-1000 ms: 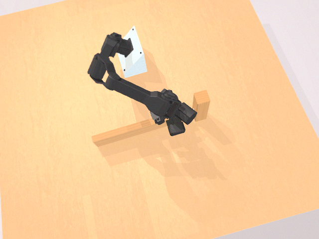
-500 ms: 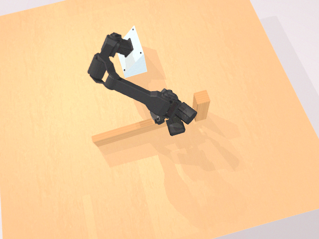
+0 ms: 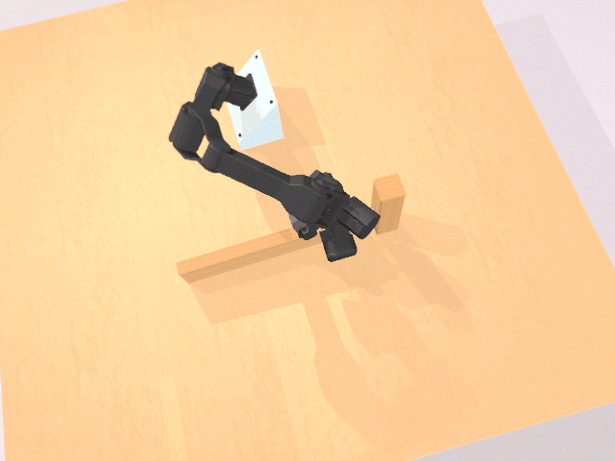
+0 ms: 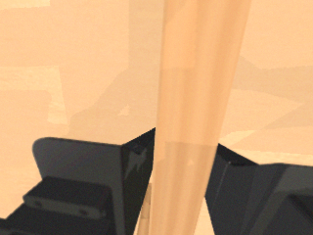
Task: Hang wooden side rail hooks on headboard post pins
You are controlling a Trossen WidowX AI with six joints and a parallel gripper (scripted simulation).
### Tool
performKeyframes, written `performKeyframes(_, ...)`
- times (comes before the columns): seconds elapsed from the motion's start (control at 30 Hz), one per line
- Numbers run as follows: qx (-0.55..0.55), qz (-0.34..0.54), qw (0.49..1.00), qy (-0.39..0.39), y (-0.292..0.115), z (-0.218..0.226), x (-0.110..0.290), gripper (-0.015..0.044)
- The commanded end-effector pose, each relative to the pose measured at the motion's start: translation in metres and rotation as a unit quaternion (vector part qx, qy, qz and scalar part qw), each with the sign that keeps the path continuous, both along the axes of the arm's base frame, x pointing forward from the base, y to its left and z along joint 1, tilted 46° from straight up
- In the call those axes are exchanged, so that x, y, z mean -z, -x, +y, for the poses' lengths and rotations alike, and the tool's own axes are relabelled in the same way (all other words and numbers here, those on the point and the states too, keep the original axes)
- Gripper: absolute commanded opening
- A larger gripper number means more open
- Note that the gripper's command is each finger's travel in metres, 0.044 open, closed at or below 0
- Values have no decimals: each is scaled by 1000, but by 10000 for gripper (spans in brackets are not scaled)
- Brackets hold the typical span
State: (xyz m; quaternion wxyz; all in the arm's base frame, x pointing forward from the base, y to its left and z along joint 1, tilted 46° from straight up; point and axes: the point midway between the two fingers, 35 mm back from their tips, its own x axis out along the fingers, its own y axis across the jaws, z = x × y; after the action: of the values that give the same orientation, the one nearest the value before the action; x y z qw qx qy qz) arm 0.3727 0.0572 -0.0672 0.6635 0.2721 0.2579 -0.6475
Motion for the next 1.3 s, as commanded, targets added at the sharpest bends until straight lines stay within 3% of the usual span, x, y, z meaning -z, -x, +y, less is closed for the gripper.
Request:
performKeyframes(0.0,-4,-2,1000,-2,-1,5,-2,0)
performKeyframes(1.27,-4,-2,1000,-2,-1,9,-7,0)
